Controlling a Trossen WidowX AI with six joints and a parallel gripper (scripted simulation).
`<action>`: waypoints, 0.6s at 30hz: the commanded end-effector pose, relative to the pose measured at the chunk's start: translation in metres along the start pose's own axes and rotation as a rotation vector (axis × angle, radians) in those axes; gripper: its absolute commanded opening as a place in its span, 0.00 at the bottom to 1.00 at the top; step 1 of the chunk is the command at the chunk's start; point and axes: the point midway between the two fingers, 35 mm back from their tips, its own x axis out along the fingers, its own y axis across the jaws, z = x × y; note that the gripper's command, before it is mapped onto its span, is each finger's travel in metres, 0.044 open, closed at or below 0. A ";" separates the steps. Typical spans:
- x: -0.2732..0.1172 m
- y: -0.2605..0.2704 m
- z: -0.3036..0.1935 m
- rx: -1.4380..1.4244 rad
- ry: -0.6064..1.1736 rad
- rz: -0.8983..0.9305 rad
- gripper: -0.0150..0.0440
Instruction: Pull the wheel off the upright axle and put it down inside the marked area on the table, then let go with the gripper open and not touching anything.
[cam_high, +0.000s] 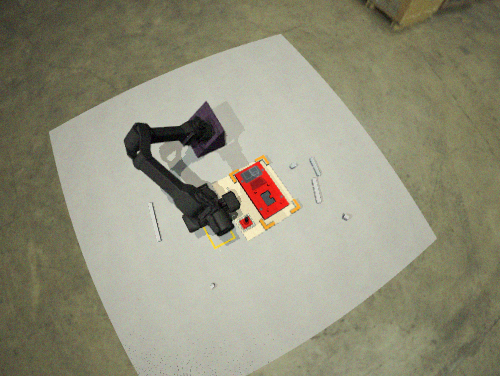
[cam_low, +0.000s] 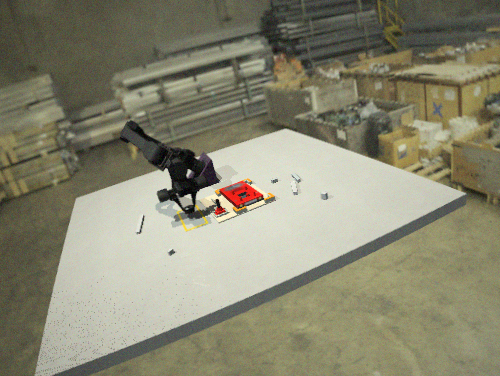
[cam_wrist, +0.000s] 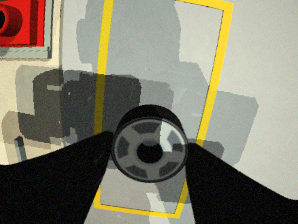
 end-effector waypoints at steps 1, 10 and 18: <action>0.023 0.000 -0.003 -0.009 0.006 -0.008 0.25; 0.026 -0.001 -0.004 -0.002 0.008 -0.005 0.39; 0.024 -0.001 -0.004 -0.002 0.008 -0.005 0.74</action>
